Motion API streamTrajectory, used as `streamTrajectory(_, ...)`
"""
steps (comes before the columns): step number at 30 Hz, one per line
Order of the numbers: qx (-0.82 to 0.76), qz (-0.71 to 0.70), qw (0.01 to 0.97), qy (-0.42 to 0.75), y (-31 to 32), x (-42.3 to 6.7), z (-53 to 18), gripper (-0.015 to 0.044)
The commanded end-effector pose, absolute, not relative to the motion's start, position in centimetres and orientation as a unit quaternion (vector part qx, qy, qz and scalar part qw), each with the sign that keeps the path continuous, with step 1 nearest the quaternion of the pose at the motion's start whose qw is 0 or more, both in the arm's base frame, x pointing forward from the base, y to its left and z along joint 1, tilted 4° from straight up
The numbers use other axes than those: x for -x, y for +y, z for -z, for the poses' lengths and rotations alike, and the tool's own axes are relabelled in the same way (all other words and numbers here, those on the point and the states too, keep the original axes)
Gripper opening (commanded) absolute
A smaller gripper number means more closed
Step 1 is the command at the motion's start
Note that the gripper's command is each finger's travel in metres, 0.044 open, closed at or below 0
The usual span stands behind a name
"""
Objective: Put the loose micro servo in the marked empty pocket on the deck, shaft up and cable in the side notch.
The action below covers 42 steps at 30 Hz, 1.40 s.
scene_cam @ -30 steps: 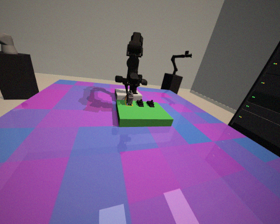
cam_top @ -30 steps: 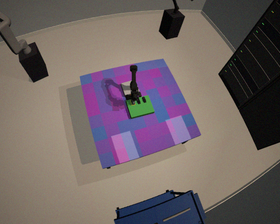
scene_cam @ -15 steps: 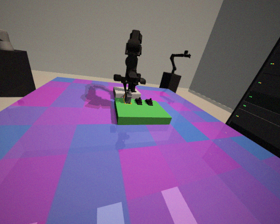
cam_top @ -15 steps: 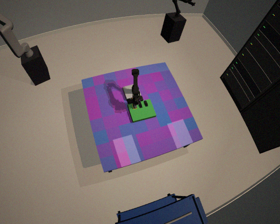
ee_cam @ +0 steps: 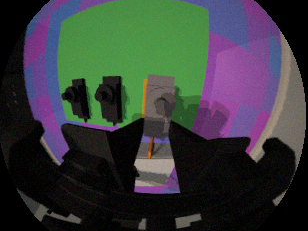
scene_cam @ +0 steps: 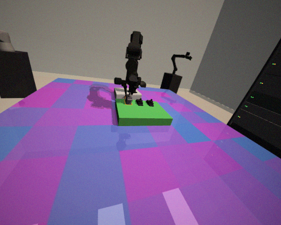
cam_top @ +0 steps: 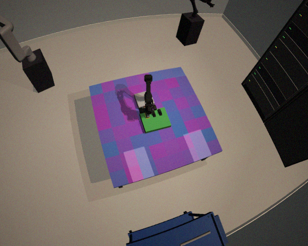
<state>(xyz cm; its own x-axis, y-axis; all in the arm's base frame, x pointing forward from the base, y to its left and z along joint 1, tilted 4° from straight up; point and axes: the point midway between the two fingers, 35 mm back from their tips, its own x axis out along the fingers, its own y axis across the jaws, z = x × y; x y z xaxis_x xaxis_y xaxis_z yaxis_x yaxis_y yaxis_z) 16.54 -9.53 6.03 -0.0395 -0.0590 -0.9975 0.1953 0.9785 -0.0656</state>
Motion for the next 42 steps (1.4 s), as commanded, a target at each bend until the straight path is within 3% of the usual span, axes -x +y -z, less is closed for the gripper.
streamTrajectory(1,-0.046,0.090,0.691,0.716,-9.6,-16.5,-5.7,0.0000)
streamTrajectory(30,-0.046,0.090,0.691,0.716,-9.7,-16.4,-2.8,0.0000)
streamTrajectory(37,-0.046,0.090,0.691,0.716,-9.7,-16.4,-3.0,0.0184)
streamTrajectory(42,-0.046,0.090,0.691,0.716,-9.6,-16.5,-4.9,0.0187)
